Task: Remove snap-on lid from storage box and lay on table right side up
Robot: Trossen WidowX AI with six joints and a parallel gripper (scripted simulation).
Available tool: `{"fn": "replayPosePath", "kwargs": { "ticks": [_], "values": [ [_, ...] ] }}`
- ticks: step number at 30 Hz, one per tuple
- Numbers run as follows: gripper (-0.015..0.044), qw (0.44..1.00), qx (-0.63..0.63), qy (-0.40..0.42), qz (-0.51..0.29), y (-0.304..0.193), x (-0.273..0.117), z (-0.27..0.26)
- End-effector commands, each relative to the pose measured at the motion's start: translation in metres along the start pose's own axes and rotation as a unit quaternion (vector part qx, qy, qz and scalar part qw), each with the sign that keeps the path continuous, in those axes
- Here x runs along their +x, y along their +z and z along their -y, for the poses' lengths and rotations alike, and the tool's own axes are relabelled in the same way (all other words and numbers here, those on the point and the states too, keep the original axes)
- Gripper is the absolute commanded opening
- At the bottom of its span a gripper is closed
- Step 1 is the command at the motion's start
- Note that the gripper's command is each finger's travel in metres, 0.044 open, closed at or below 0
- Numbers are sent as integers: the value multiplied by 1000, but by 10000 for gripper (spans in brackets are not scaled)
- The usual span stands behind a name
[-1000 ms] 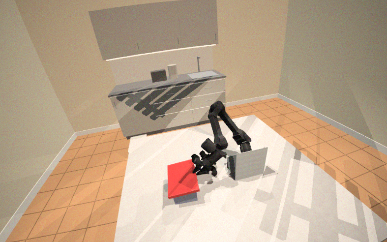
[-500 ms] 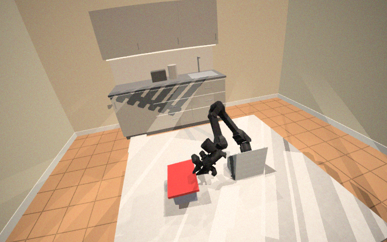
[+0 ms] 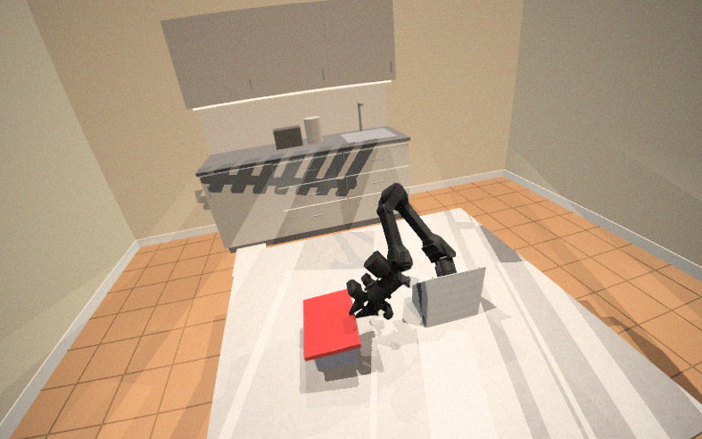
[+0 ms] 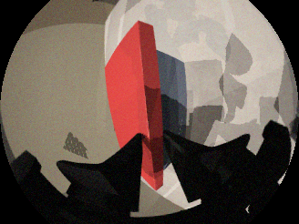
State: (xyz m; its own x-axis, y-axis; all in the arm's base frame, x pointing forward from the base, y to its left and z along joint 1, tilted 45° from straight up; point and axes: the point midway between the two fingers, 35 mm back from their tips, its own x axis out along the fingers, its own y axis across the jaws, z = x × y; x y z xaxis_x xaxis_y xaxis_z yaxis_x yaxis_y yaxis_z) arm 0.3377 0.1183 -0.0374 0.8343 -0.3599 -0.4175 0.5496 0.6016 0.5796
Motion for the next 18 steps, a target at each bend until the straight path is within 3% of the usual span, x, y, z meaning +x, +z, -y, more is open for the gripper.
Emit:
{"fn": "replayPosePath", "kwargs": {
  "ticks": [1, 18],
  "values": [
    [0, 1000, -1, 0, 0, 0, 1, 0],
    [0, 1000, -1, 0, 0, 0, 2, -1]
  ]
}}
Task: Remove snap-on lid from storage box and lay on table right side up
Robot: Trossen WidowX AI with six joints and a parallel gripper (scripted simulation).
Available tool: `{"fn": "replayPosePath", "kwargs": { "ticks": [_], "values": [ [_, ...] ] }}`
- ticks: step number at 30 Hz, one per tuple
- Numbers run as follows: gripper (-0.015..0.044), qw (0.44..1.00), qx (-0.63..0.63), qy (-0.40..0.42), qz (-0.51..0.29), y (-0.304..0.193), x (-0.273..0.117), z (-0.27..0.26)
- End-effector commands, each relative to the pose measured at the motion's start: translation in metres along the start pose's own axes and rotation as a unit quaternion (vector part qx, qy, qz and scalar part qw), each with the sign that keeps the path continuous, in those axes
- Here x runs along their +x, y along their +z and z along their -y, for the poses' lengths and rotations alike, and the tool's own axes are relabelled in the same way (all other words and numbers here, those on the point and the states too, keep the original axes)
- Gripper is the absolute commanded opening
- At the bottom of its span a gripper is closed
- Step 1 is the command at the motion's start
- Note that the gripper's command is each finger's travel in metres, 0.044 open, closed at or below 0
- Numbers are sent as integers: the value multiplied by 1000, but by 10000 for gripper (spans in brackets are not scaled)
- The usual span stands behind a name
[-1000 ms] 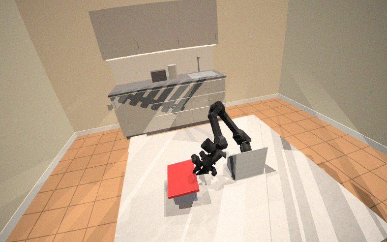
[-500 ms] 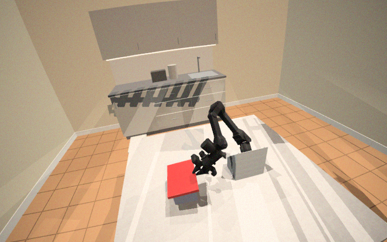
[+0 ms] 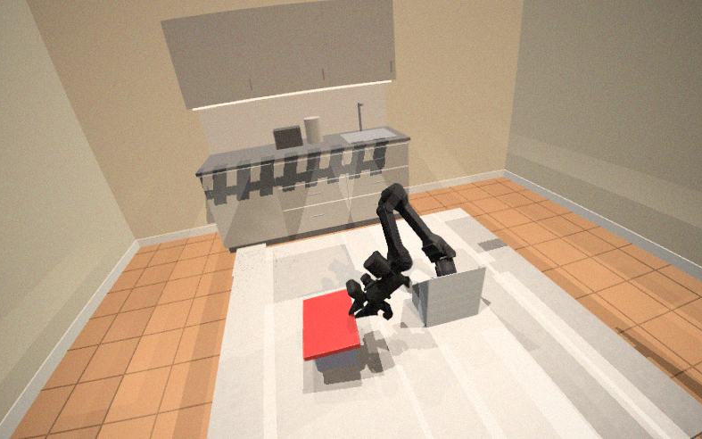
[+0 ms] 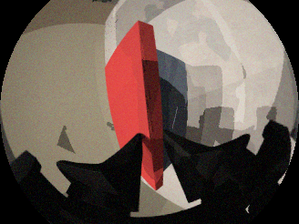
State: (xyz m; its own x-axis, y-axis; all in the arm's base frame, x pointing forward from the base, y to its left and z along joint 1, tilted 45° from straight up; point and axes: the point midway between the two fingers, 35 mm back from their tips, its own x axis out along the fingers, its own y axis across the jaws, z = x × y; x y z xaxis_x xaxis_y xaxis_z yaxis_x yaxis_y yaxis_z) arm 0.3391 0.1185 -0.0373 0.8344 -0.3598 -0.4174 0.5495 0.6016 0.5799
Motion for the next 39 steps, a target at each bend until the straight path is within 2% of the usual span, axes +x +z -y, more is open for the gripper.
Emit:
{"fn": "replayPosePath", "kwargs": {
  "ticks": [1, 39],
  "values": [
    [0, 1000, -1, 0, 0, 0, 0, 0],
    [0, 1000, -1, -1, -1, 0, -23, -47]
  ]
}}
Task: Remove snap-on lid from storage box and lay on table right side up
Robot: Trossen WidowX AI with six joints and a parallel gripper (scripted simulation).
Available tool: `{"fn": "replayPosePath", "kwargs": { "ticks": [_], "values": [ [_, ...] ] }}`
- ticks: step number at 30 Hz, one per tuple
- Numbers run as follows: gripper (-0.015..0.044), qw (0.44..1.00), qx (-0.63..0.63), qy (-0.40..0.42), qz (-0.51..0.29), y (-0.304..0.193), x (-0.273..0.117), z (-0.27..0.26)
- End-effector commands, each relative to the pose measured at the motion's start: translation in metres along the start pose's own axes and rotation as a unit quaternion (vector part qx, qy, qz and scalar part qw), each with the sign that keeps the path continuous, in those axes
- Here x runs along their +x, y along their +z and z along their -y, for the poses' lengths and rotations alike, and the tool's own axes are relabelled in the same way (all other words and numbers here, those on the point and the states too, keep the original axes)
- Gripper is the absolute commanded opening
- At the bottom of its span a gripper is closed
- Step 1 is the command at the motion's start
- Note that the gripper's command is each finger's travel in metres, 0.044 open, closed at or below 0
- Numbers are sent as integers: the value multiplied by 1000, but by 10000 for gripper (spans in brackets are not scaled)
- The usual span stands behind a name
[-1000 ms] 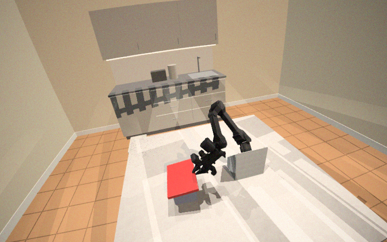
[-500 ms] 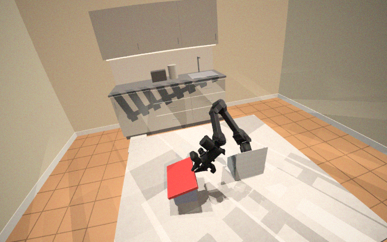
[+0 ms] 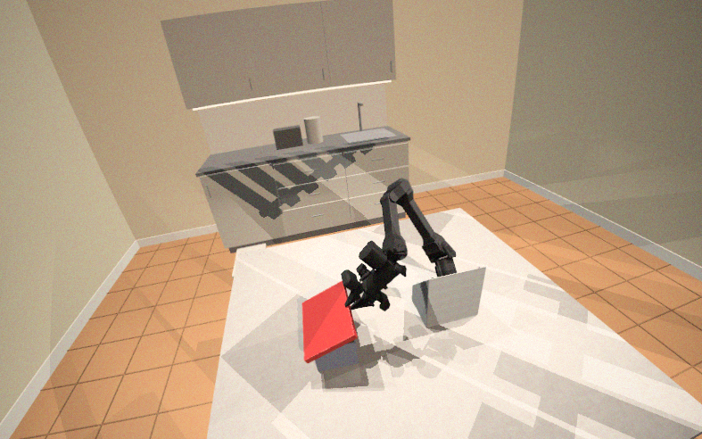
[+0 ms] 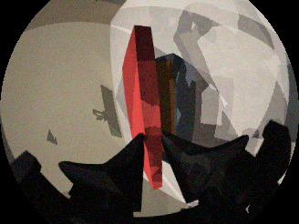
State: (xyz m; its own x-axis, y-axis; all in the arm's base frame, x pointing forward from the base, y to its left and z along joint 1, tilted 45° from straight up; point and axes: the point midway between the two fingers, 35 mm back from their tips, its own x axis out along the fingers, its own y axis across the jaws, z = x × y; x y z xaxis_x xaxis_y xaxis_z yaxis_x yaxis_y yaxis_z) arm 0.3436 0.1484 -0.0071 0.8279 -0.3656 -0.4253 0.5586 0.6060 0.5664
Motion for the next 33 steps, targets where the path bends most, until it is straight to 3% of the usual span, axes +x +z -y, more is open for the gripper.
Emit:
{"fn": "replayPosePath", "kwargs": {
  "ticks": [1, 33],
  "values": [
    [0, 1000, 6, 5, 0, 0, -3, -10],
    [0, 1000, 6, 5, 0, 0, -13, -57]
  ]
}}
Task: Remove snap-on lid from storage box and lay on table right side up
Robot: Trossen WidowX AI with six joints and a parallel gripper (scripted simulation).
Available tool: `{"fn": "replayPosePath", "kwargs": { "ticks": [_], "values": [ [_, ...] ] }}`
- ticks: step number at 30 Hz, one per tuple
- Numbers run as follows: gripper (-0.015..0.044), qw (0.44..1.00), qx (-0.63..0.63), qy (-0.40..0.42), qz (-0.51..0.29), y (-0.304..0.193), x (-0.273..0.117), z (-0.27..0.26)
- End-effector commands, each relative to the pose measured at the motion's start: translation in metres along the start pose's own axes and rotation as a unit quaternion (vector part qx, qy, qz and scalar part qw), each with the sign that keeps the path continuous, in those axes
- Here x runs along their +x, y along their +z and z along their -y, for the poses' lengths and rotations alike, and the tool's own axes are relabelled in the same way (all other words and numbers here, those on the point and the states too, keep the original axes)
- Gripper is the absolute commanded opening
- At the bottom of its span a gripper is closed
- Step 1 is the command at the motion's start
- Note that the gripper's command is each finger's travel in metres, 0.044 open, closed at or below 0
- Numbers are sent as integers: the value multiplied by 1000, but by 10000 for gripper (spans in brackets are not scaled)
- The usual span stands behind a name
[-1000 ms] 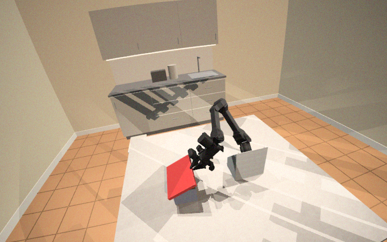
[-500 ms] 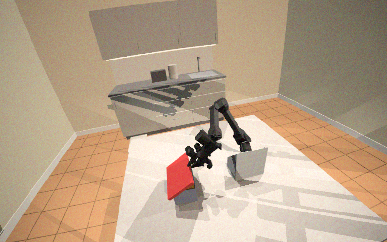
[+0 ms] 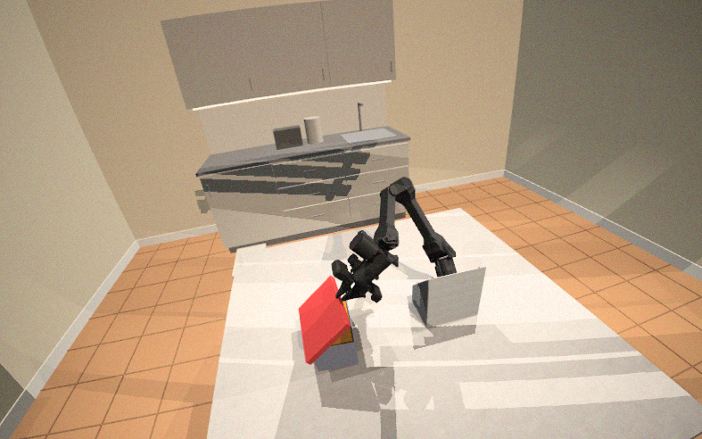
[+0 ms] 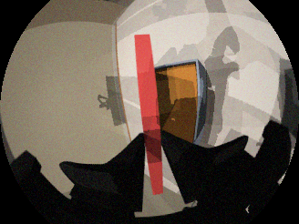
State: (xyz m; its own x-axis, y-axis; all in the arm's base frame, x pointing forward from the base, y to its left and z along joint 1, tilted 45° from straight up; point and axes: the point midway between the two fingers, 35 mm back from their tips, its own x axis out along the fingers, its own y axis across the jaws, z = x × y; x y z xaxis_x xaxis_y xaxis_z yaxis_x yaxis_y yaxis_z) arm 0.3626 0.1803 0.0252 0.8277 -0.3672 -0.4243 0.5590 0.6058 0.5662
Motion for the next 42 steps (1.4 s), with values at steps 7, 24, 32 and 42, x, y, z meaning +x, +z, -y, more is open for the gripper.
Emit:
{"fn": "replayPosePath", "kwargs": {
  "ticks": [7, 24, 32, 42],
  "values": [
    [0, 1000, 6, 5, -1, -1, -10, -16],
    [0, 1000, 7, 5, -2, -1, -24, -33],
    [0, 1000, 7, 5, -2, -1, -29, -39],
    [0, 1000, 6, 5, -1, 16, -26, -31]
  ]
}}
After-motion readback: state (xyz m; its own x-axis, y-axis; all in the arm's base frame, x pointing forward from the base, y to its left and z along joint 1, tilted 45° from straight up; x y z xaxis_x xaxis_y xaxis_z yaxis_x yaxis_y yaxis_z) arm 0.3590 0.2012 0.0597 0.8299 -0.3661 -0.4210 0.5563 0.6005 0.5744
